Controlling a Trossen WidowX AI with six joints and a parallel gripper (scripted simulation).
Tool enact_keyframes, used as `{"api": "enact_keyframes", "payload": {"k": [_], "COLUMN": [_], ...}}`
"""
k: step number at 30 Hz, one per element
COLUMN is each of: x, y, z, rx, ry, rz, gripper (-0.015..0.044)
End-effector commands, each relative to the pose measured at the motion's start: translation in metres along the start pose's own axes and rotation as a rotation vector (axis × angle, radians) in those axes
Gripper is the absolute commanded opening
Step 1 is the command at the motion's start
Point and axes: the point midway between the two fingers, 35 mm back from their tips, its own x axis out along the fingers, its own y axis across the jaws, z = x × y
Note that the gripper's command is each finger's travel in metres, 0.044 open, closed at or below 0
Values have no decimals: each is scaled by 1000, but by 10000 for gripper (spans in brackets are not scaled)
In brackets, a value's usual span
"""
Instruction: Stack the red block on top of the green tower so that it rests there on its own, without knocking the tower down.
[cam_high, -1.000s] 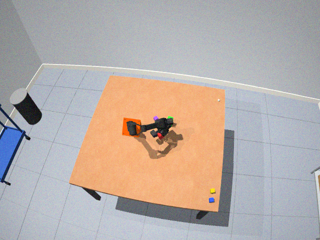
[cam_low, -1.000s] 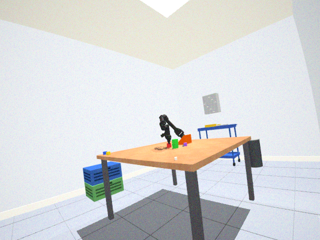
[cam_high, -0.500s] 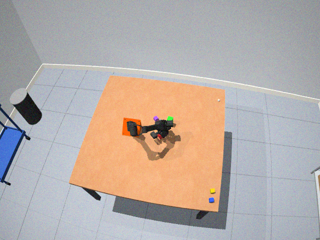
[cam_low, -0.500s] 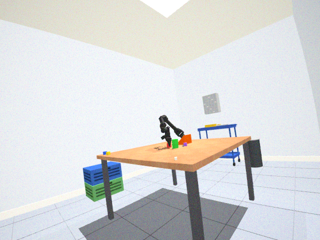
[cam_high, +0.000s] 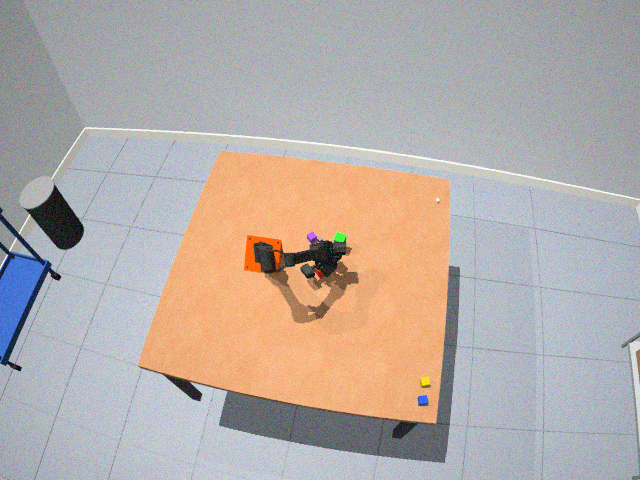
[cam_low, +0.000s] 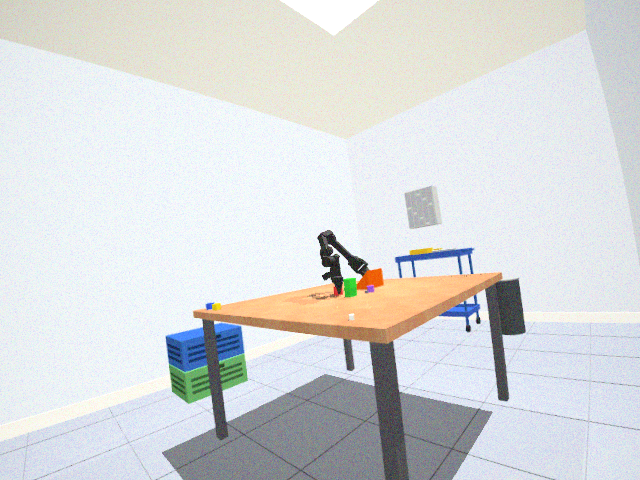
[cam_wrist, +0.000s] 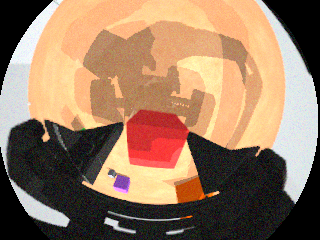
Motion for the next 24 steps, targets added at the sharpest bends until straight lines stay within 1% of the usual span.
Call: {"api": "enact_keyframes", "payload": {"k": [1,11,18,23,24], "x": [0,0,0,-13,-18], "y": [0,0,0,1,1], "z": [1,1,1,1,1], "rx": [0,0,0,-1,-1], "ry": [0,0,0,-1,-1], "rz": [0,0,0,1,1], "gripper": [440,177,131,0,0]}}
